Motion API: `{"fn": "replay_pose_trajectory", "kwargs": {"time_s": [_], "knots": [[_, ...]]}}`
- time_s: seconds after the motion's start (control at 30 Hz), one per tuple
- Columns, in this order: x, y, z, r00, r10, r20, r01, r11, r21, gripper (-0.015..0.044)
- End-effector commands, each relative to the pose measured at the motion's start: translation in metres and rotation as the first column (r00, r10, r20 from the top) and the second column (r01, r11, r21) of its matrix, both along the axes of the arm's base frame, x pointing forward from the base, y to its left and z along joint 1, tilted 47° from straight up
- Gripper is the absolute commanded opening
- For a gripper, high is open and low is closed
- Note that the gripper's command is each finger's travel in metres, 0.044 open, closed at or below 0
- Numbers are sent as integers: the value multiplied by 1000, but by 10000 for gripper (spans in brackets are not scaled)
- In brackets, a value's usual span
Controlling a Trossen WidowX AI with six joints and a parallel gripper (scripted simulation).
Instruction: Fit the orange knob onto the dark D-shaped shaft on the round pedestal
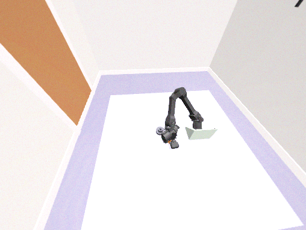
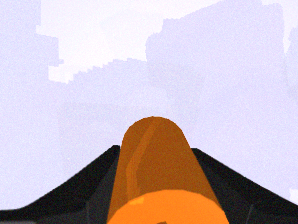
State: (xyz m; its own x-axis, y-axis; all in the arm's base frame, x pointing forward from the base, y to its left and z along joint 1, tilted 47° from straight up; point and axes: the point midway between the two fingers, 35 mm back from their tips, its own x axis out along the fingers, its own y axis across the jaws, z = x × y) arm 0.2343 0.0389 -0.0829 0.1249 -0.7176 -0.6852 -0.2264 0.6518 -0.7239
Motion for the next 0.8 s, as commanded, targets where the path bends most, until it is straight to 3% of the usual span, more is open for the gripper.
{"fn": "replay_pose_trajectory", "kwargs": {"time_s": [0.0, 0.5, 0.77], "knots": [[6, 23, 12, 1000, 8, 20, -8, 1000, 21, 0], [-13, 97, 80, 1000, 5, 19, -6, 1000, 18, 0], [-10, 97, 86, 1000, 6, 17, -6, 1000, 20, 0]]}}
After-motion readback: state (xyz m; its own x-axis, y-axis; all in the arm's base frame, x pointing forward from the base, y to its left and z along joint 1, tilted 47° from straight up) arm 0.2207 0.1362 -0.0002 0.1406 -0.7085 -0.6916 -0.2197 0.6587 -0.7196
